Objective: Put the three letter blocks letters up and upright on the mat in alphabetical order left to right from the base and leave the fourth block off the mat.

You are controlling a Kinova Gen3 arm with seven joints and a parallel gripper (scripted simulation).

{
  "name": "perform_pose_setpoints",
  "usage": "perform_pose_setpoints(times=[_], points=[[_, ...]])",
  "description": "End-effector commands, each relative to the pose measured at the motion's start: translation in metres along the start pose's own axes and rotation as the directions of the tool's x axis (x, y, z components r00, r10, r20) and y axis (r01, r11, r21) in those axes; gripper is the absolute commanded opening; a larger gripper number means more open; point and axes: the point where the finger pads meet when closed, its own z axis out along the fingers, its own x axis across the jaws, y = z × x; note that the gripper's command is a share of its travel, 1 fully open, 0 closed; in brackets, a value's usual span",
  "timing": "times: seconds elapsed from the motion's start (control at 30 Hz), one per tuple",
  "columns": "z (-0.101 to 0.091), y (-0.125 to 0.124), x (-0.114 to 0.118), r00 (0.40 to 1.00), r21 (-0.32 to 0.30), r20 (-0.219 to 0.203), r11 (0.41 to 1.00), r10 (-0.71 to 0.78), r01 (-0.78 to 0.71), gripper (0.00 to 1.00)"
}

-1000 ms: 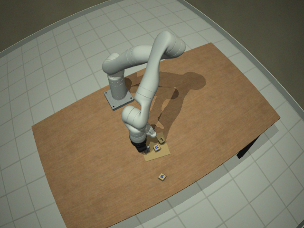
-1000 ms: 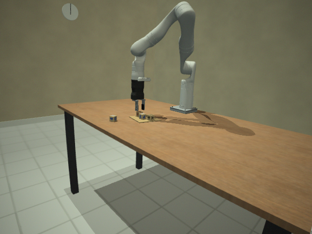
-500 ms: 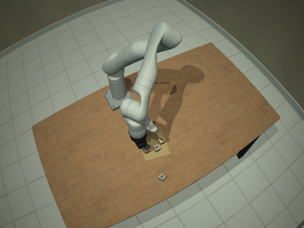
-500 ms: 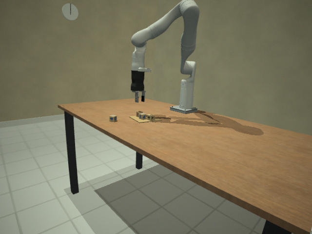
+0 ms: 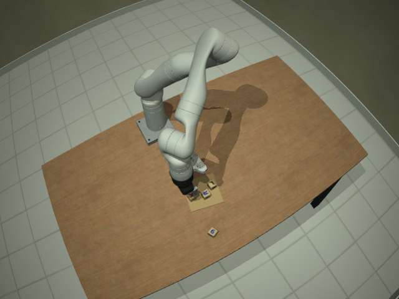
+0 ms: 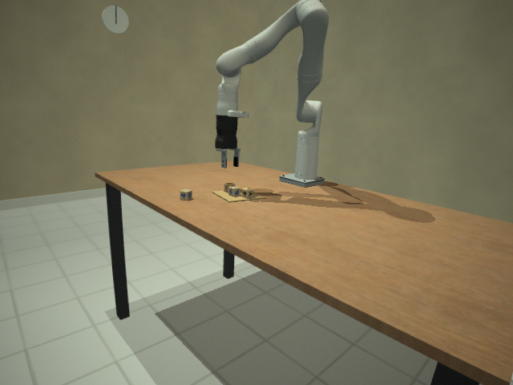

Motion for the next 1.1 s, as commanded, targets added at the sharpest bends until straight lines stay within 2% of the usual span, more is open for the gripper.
perform_pose_setpoints(times=[0.0, 0.3, 0.47, 0.53, 1.07], points=[[-0.001, 0.000, 0.000, 1.000, 0.000, -0.002, 1.000, 0.000, 0.000, 1.00], [0.000, -0.003, 0.002, 1.000, 0.000, -0.002, 1.000, 0.003, -0.003, 1.00], [0.000, -0.042, 0.018, 0.999, 0.000, -0.002, 0.999, 0.042, -0.042, 1.00], [0.001, -0.050, 0.021, 0.999, 0.000, -0.002, 0.999, 0.049, -0.049, 1.00], [0.001, -0.051, 0.021, 0.999, 0.000, -0.002, 0.999, 0.050, -0.050, 1.00]])
